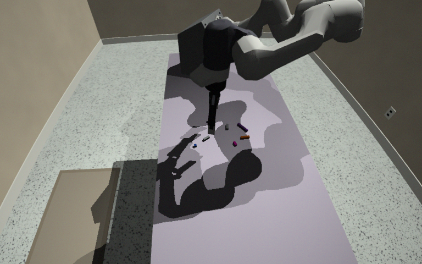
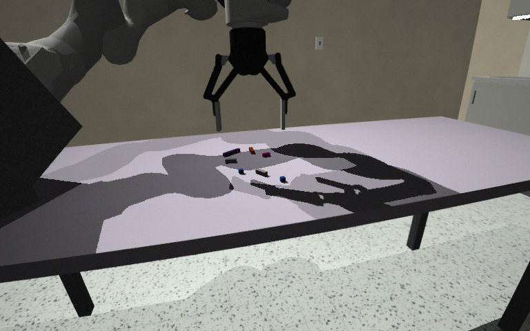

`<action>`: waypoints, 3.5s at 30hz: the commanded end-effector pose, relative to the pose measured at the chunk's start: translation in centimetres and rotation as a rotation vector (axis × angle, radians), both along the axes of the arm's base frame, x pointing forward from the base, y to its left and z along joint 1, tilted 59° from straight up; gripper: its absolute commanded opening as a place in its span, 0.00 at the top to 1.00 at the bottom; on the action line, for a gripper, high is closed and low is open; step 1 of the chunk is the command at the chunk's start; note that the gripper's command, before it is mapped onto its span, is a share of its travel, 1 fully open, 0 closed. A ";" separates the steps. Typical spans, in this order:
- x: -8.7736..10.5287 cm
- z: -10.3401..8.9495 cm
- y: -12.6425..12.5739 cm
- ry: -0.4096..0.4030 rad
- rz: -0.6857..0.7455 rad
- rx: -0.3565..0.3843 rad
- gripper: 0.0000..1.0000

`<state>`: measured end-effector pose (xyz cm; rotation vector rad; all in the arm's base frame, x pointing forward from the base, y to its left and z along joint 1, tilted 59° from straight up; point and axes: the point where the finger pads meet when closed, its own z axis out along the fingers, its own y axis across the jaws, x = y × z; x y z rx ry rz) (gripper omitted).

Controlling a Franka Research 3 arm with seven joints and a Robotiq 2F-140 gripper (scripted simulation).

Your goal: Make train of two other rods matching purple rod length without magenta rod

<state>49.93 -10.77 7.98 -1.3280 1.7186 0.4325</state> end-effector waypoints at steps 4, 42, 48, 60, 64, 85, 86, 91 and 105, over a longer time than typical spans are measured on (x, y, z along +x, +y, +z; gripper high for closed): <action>0.4 -0.2 -0.2 -0.161 0.107 -0.082 0.00; 2.3 -2.1 -1.5 -0.577 0.409 -0.324 0.00; 2.3 -2.1 -1.5 -0.577 0.410 -0.324 0.85; 2.3 -2.1 -1.5 -0.577 0.410 -0.324 0.85; 2.3 -2.1 -1.5 -0.577 0.410 -0.324 0.85; 2.3 -2.2 -1.4 -0.577 0.410 -0.324 0.85; 2.3 -2.2 -1.4 -0.577 0.410 -0.324 0.85; 2.4 -2.3 -1.3 -0.578 0.410 -0.325 0.85; 3.0 -3.0 -0.2 -0.578 0.410 -0.325 0.85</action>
